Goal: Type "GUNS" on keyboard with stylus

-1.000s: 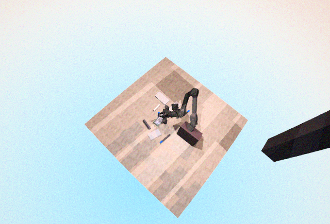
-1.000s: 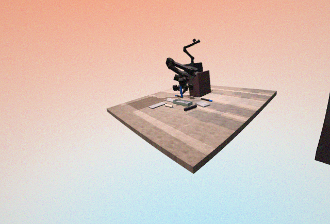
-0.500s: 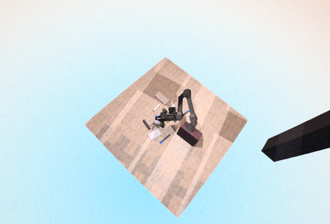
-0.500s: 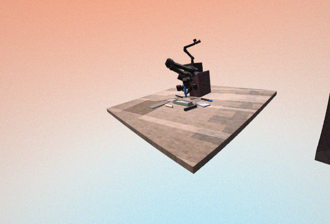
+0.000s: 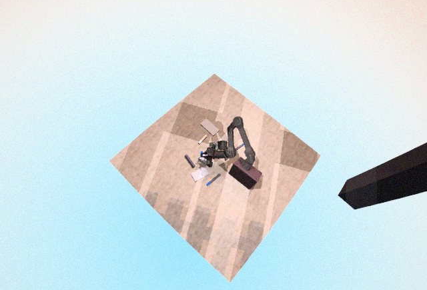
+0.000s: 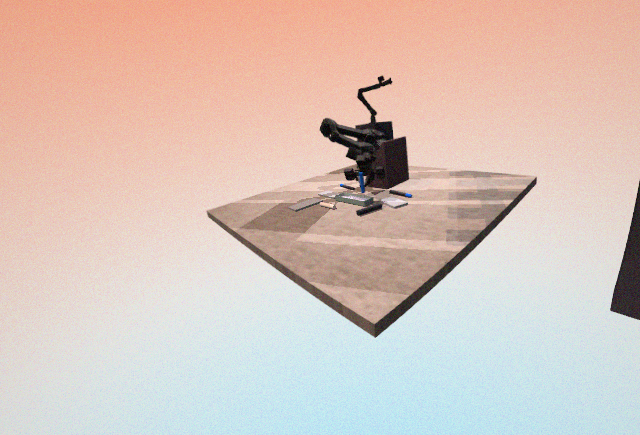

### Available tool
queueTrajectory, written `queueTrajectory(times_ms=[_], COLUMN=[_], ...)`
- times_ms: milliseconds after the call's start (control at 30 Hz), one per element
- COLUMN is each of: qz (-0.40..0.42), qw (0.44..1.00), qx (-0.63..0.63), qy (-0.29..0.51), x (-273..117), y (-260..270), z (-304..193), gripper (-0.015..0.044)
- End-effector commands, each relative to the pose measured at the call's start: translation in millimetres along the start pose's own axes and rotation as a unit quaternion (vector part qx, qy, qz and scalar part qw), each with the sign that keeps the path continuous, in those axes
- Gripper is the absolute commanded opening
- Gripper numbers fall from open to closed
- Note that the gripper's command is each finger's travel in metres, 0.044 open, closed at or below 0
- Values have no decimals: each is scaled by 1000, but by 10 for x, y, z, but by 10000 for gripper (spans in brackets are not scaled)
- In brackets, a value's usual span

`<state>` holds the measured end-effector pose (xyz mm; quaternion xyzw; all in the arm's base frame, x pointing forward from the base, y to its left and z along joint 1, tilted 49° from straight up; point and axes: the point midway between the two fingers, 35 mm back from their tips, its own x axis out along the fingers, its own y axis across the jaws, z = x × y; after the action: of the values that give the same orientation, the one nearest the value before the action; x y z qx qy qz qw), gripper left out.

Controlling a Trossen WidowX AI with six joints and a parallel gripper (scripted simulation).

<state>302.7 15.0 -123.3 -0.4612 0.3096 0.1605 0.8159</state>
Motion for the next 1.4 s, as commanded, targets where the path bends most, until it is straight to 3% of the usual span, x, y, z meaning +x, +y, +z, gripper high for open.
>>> queueTrajectory(times_ms=[0,300,400,433,1367], qz=[-3,-3,-2,-2,-2], qw=[1000,1000,1000,1000,1000], qx=[-2,-2,-2,-2,-2], qy=[-6,-6,-5,-5,-5], x=[28,28,45,45,52], y=[-12,-12,-19,-19,-10], z=[4,4,21,21,-16], gripper=[0,0,79,81,81])
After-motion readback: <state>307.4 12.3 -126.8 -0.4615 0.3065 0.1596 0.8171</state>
